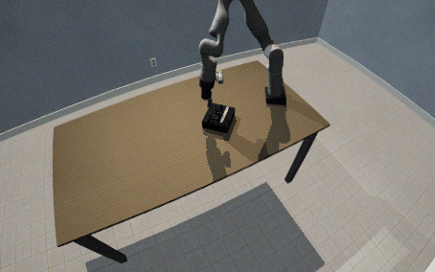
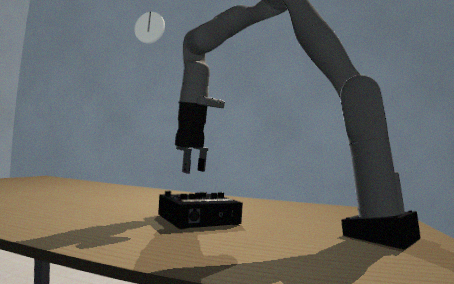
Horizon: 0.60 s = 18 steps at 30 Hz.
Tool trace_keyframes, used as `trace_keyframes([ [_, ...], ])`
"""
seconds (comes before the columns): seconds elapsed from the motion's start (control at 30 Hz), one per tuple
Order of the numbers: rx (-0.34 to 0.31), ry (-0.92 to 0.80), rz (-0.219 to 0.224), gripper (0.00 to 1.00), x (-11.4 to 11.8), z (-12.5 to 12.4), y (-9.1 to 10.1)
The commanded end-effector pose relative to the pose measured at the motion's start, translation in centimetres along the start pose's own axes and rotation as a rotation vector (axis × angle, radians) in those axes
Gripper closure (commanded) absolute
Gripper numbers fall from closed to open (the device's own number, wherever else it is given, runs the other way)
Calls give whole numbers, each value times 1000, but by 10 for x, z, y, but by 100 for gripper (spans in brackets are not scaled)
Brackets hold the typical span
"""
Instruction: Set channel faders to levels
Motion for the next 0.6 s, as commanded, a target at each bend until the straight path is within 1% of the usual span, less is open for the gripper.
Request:
trace_keyframes([
  [0.0,-5,-21,-1,0,2,0,0],
  [0.03,-5,-21,-1,0,2,0,0],
  [0.37,-23,-231,-8,0,2,9,-6],
  [0.57,-29,-297,-10,0,2,12,-8],
])
Point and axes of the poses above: the point where the finger pads meet when closed, its own y axis back along the fingers, its own x axis across the jaws, z = x × y, the point moved 4 cm from there along y, back along the fingers, and after that the axes turned 6 degrees about -y, right-handed, at the moved point
